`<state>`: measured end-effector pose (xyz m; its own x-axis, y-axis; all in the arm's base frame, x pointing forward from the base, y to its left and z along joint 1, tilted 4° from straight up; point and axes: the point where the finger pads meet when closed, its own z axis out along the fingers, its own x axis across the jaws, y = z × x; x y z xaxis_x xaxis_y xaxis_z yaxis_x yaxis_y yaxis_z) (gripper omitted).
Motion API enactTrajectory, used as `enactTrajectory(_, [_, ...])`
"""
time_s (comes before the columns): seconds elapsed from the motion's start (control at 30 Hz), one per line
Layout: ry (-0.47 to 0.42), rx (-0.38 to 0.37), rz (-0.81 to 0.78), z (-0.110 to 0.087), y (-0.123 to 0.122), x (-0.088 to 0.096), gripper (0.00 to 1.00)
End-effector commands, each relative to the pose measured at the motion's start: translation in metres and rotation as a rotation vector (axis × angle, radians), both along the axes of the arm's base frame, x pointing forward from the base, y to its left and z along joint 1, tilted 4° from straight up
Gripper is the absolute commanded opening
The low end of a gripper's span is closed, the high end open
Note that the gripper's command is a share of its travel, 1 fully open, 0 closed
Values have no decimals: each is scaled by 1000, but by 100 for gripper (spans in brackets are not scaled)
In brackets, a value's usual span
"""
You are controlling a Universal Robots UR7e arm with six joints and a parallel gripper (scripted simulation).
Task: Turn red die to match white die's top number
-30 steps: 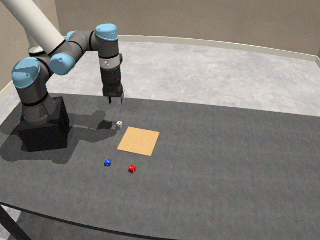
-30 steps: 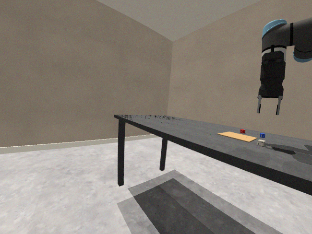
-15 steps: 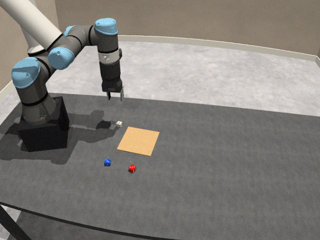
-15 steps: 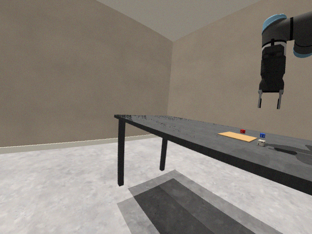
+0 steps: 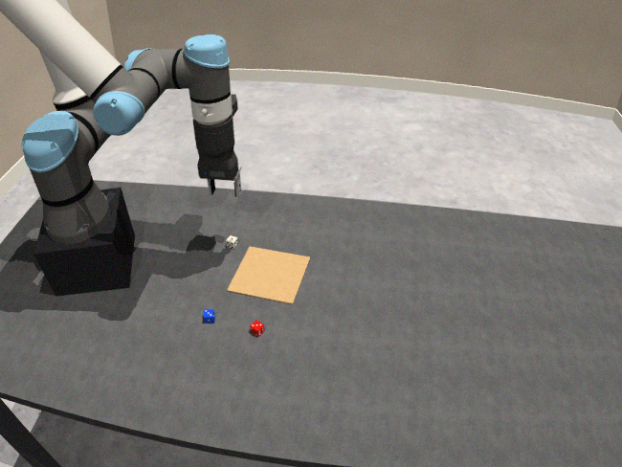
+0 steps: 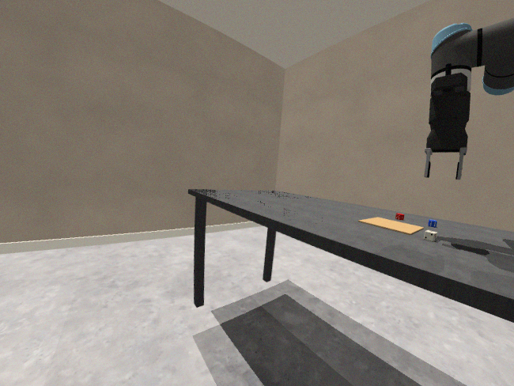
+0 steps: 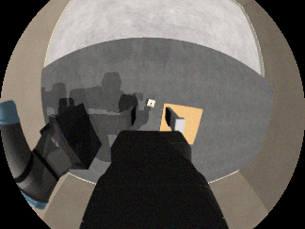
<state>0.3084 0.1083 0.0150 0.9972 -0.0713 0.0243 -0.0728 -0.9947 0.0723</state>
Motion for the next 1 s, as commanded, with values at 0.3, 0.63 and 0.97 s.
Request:
enactTrajectory(0.3, [-11,5,-141,5,-56,42,100])
enactTrajectory(0.63, [-29,10,-387,10,-178,88,100])
enactTrajectory(0.97, [-38,10,-498,10,-240,95,100])
